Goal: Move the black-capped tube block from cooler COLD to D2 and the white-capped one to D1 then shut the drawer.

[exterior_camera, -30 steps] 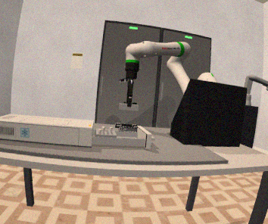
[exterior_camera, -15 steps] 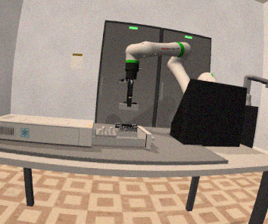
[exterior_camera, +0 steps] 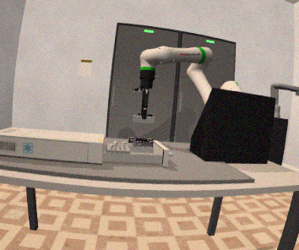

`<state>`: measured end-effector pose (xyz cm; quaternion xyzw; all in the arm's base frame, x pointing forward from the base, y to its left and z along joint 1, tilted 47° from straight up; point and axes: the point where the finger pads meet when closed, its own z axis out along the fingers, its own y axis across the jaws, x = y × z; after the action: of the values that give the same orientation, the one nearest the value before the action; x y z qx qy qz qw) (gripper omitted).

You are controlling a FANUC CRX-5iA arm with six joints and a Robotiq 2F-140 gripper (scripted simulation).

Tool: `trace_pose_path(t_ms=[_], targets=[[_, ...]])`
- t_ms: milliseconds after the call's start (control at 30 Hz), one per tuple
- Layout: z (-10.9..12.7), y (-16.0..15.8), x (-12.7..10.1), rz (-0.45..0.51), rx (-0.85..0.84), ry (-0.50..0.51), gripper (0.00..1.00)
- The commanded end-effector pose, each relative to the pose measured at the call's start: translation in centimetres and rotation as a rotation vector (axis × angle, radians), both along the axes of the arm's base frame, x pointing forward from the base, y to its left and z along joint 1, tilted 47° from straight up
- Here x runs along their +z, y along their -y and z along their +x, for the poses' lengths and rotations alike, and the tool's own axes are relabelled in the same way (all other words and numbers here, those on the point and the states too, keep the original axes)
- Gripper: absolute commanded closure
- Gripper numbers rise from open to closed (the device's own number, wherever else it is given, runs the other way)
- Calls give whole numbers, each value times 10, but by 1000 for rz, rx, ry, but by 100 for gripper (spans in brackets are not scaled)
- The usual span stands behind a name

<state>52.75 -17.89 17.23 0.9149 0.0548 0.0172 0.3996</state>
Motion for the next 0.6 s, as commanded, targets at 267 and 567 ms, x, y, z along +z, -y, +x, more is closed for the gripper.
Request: trace_pose_path(t_ms=[267,567], targets=[[1,3,-2,0,1,1,90],[3,23,-22,0,1,1,90]])
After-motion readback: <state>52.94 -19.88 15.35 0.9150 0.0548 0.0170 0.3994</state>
